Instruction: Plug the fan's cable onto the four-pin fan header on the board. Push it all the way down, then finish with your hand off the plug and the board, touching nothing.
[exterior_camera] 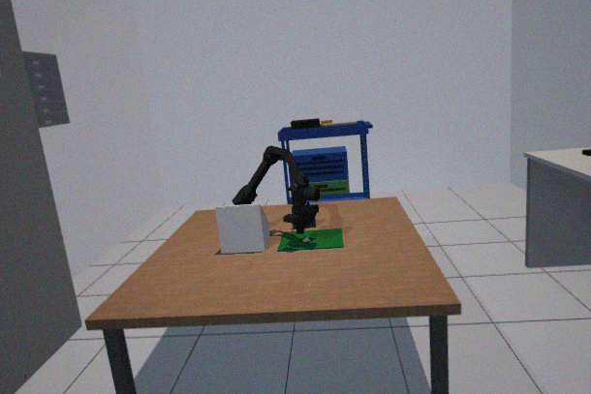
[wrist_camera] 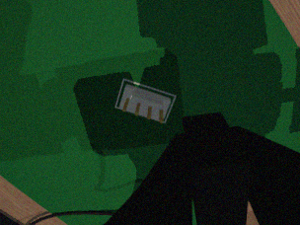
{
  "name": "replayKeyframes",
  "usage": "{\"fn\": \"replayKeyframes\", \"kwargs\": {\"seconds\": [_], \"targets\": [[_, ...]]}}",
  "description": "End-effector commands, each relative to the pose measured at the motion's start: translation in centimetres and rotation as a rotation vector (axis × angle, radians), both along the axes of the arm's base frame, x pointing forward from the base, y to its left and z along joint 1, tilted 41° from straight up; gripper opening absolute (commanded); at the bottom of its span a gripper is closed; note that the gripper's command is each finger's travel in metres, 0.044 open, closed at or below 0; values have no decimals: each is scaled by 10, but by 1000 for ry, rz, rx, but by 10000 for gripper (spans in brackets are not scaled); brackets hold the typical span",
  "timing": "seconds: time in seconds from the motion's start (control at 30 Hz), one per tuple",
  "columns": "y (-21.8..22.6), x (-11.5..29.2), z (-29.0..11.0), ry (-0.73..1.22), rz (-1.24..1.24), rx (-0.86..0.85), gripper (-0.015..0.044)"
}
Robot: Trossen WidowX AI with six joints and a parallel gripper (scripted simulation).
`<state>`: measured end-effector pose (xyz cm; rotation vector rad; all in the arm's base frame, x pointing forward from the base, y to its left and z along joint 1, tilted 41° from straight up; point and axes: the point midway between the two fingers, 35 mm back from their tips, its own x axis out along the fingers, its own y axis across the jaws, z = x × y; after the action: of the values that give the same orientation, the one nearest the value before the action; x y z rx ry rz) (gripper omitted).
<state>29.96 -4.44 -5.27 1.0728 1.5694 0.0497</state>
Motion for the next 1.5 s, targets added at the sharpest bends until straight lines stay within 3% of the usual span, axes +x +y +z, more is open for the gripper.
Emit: {"fn": "replayKeyframes", "kwargs": {"seconds": [0.0, 1.47], "targets": [[2, 2, 2, 78, -93, 13, 0], [16, 14, 14, 1061, -1257, 163, 0]]}}
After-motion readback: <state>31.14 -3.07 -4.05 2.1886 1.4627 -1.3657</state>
